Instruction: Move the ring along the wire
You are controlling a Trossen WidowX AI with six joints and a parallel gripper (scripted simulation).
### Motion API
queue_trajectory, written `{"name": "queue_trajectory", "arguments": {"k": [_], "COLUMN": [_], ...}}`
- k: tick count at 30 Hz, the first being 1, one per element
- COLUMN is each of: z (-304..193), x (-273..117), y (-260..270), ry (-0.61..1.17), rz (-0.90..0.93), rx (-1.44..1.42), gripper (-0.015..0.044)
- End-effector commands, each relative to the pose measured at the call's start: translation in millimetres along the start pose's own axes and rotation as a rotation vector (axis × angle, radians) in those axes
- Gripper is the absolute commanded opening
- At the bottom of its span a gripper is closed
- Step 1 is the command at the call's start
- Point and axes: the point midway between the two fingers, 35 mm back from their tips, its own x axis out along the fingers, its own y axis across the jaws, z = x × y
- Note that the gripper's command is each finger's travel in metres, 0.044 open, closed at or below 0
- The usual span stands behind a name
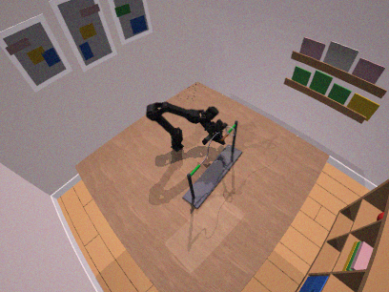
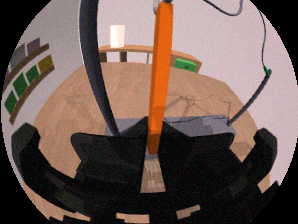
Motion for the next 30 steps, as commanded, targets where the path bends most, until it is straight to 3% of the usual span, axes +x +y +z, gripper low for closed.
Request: {"name": "queue_trajectory", "arguments": {"k": [1,29,30], "z": [-8.4,-14.9,-14.2], "x": [3.6,6.7,6.5], "y": [-0.7,-0.4,0.2], "ry": [0.003,0.003,0.004], "rz": [-0.007,-0.007,-0.003], "rx": [-0.003,-0.003,-0.005], "gripper": [-0.015,-0.015,-0.0124]}}
